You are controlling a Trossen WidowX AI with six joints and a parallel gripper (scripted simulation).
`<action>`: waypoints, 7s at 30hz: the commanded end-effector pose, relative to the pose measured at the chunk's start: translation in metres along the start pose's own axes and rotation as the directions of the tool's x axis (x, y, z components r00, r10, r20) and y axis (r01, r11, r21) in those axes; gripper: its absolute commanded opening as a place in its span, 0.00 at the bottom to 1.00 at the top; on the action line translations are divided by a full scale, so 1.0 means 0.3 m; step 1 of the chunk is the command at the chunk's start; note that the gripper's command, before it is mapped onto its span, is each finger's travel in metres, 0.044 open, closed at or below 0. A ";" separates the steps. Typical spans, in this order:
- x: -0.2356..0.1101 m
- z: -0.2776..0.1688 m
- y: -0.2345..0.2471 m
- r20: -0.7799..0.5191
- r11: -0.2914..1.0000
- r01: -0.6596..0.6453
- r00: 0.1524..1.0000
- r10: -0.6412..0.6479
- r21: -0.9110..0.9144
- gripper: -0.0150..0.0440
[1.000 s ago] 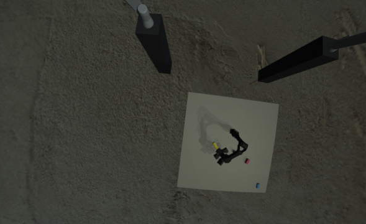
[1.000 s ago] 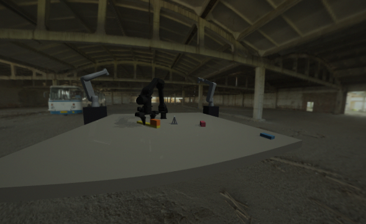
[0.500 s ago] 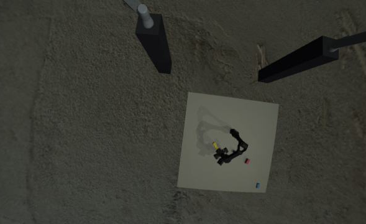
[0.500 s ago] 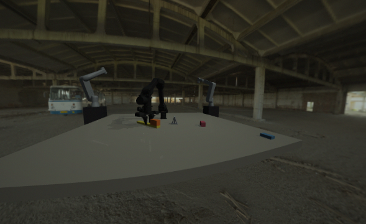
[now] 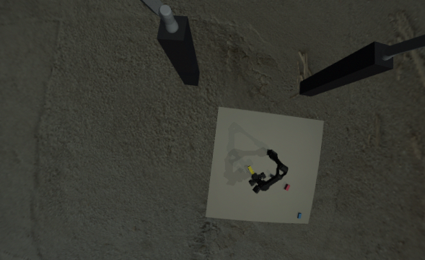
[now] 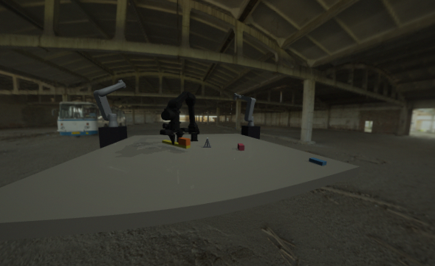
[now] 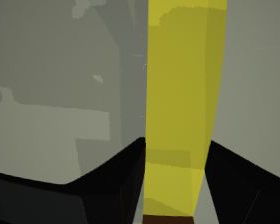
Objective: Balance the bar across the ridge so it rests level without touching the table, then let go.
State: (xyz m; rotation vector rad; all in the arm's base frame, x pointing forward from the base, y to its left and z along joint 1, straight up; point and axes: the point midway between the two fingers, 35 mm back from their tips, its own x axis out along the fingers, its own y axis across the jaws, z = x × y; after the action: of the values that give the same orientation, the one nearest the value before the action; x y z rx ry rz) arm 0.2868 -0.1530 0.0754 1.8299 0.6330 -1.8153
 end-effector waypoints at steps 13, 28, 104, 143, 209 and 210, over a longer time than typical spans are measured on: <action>-0.152 -0.005 0.010 -0.010 1.000 -0.017 1.000 0.017 0.003 0.25; -0.276 0.001 -0.006 -0.011 1.000 -0.016 1.000 0.016 0.005 0.25; -0.199 -0.337 -0.542 -0.022 0.851 -0.011 1.000 -0.001 -0.525 0.25; -0.151 -0.337 -0.541 -0.022 0.850 -0.011 1.000 -0.001 -0.527 0.25; -0.132 -0.337 -0.542 -0.022 0.850 -0.011 1.000 -0.001 -0.527 0.25; -0.132 -0.337 -0.542 -0.022 0.850 -0.011 1.000 -0.001 -0.527 0.25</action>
State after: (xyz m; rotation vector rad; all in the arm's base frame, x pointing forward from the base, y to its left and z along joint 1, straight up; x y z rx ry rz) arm 0.2623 0.0367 0.1131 1.4686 1.0148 -1.4290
